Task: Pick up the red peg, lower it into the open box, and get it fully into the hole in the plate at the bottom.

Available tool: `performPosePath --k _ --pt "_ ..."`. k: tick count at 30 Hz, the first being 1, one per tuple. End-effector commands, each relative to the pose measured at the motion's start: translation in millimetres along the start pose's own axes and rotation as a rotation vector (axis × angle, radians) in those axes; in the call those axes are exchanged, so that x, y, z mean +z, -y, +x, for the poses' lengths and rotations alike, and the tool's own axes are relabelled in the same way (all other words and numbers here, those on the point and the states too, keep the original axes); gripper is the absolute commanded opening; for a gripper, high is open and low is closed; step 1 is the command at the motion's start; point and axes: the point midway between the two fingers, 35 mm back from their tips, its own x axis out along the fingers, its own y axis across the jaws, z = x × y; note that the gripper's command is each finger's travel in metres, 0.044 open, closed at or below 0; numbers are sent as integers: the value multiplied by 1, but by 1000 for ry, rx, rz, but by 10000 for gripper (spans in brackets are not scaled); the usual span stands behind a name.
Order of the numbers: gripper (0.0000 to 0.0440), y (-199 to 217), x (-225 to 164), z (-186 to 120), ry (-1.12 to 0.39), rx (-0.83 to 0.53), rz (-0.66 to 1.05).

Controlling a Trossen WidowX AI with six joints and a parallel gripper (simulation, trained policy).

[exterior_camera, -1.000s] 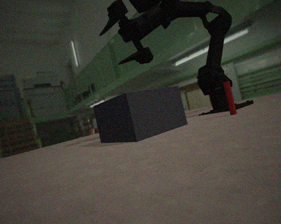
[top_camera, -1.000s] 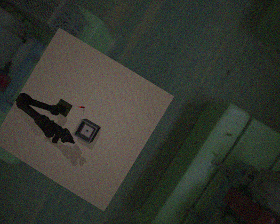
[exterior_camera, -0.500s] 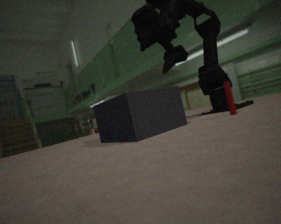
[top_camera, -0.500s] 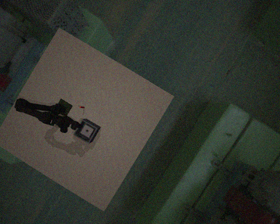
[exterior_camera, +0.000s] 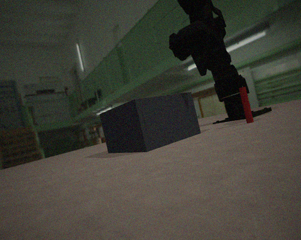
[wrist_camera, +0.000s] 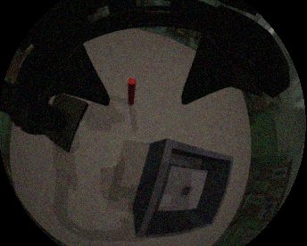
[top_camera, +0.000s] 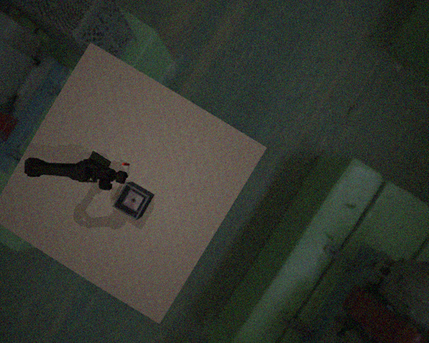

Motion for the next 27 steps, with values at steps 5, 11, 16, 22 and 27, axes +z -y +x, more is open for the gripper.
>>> performPosePath --k 5,11,16,22,27 --pt "440 13 -24 23 -46 -61 -44" --pt "440 17 -35 47 -69 -54 -68" --pt "440 20 -42 67 -86 -47 -68" --pt "374 27 -47 83 -104 -60 -49" --pt "243 30 -48 84 -132 -86 -49"
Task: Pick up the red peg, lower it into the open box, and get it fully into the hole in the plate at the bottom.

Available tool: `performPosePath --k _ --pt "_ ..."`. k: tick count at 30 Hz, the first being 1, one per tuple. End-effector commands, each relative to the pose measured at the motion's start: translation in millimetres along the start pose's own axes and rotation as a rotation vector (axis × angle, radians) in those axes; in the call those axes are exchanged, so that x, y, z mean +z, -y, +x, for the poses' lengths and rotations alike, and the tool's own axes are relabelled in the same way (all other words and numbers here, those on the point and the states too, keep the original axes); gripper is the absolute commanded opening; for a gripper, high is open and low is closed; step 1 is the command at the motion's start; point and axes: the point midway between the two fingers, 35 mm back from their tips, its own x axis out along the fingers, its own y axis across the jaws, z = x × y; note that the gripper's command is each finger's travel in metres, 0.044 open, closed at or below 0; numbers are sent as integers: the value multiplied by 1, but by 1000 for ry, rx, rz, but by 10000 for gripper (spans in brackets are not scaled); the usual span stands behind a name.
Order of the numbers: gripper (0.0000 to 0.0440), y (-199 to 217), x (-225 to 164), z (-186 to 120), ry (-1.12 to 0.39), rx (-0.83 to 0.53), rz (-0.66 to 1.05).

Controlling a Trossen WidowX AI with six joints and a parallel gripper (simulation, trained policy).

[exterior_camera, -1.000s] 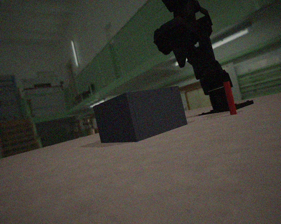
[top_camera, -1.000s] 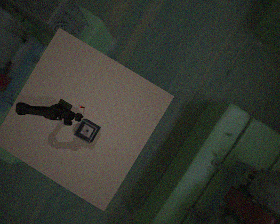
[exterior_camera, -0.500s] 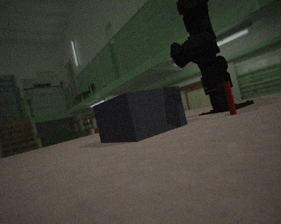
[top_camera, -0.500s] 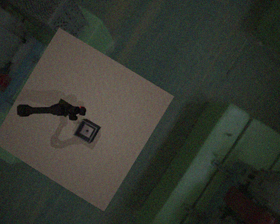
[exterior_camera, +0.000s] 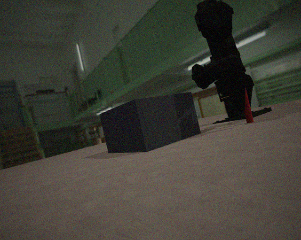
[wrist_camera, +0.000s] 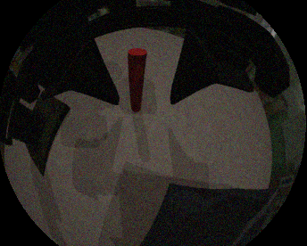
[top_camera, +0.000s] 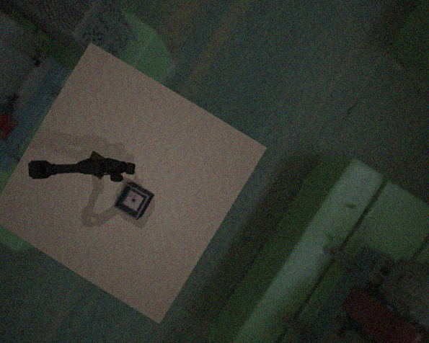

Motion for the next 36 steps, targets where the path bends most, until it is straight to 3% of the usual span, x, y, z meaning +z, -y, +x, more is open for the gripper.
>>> performPosePath --k 1,9,10,36 --pt "217 1 -2 2 -25 -14 -1" --pt "8 3 -2 2 -72 -45 -14" --pt "0 3 -2 2 -77 -48 -14" --pt "0 -46 46 -84 123 142 -187"
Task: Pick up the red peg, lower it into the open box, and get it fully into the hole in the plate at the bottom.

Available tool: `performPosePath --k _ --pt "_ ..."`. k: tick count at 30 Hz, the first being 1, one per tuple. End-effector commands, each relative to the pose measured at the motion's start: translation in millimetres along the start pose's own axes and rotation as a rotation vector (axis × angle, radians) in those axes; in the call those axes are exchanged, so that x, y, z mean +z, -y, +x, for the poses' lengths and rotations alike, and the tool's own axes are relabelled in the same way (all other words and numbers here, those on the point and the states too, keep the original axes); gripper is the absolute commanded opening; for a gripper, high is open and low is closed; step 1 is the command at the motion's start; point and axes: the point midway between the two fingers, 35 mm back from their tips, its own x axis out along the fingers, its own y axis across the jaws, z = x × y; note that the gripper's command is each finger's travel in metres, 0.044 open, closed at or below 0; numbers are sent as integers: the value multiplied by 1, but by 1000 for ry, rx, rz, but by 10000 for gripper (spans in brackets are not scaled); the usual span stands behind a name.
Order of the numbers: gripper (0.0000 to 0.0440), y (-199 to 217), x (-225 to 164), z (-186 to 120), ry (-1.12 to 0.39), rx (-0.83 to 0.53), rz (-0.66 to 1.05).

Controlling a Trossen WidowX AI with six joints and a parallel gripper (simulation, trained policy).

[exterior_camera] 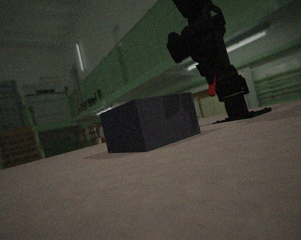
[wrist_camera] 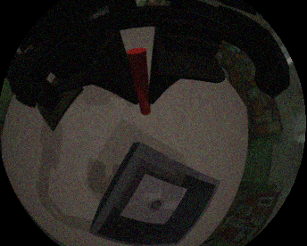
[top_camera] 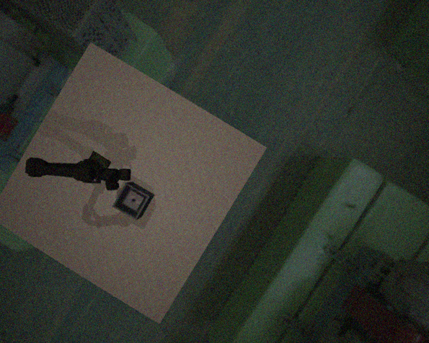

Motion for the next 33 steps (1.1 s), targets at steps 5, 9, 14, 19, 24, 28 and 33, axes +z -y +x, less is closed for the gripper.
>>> performPosePath --k 5,9,14,19,24,28,33 --pt "0 -16 30 -21 67 38 -8" --pt "0 -20 48 -25 92 42 5" --pt "0 -24 68 -26 119 46 27" --pt "0 -26 86 -24 140 44 50" --pt "0 -26 103 -20 155 42 73" --pt "1 -27 114 -15 160 40 90" --pt "5 -26 126 -8 159 34 109"
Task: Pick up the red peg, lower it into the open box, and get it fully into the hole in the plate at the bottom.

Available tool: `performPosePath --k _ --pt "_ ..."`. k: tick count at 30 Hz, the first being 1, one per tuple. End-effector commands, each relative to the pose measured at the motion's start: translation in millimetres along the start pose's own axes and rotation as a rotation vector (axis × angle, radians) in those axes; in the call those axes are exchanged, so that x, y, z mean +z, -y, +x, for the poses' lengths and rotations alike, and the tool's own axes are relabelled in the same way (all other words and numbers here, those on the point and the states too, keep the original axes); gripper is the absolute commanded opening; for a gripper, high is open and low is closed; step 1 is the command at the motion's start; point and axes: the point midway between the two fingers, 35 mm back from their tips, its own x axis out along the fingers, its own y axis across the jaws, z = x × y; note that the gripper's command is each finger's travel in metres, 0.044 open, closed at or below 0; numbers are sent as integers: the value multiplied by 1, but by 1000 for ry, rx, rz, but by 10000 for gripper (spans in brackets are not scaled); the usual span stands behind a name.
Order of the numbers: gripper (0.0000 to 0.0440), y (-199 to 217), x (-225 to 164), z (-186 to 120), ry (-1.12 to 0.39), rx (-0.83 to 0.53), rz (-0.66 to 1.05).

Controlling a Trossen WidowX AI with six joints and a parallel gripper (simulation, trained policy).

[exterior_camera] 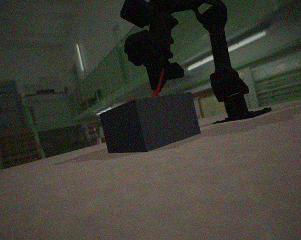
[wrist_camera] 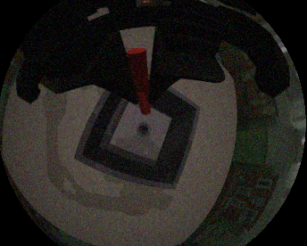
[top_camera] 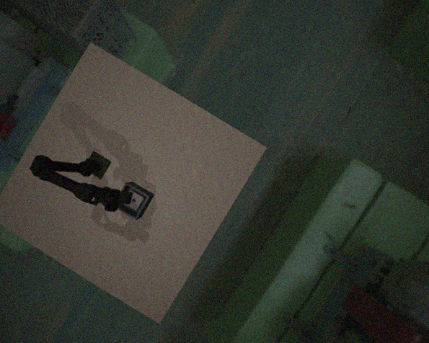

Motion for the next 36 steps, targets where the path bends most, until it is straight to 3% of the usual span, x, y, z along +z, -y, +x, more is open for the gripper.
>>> performPosePath --k 1,18,20,26,36 --pt "6 -2 8 6 -4 -1 10" --pt "15 4 21 44 -51 -72 21" --pt "30 5 22 49 -54 -85 15" --pt "161 8 26 59 -63 -126 -21" --pt "154 -4 36 59 -76 -150 -55"
